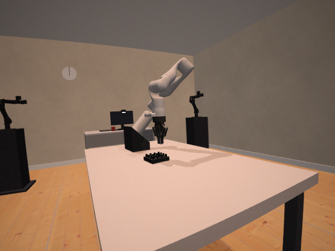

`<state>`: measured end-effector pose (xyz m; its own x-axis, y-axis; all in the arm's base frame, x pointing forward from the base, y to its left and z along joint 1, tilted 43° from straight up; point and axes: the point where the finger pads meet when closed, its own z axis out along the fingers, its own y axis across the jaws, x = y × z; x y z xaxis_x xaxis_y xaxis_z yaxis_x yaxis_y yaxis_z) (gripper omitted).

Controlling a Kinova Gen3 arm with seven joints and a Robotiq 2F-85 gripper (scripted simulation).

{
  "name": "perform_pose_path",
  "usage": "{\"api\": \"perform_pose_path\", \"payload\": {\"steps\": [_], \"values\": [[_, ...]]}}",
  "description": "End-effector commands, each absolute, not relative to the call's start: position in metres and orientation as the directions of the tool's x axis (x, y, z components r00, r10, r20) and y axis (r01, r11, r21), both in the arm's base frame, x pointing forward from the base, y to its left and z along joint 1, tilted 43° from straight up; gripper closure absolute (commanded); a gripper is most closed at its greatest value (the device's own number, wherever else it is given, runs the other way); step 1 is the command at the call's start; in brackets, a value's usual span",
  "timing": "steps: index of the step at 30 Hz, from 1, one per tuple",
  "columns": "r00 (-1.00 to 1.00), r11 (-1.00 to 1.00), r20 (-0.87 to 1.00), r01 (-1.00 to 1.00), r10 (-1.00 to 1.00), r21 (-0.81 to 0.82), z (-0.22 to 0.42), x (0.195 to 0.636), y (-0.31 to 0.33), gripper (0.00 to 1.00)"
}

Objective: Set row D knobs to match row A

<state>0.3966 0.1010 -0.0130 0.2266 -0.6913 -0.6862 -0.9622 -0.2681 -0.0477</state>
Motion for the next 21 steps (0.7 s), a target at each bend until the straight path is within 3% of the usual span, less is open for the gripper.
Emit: {"api": "perform_pose_path", "payload": {"steps": [1, 21], "values": [[0.227, -0.267, -0.685, -0.962, -0.692, -0.049, -0.0126, 0.3972, 0.1003, 0.81], [0.227, -0.267, -0.686, -0.963, -0.692, -0.049, -0.0145, 0.3968, 0.1020, 0.81]]}}
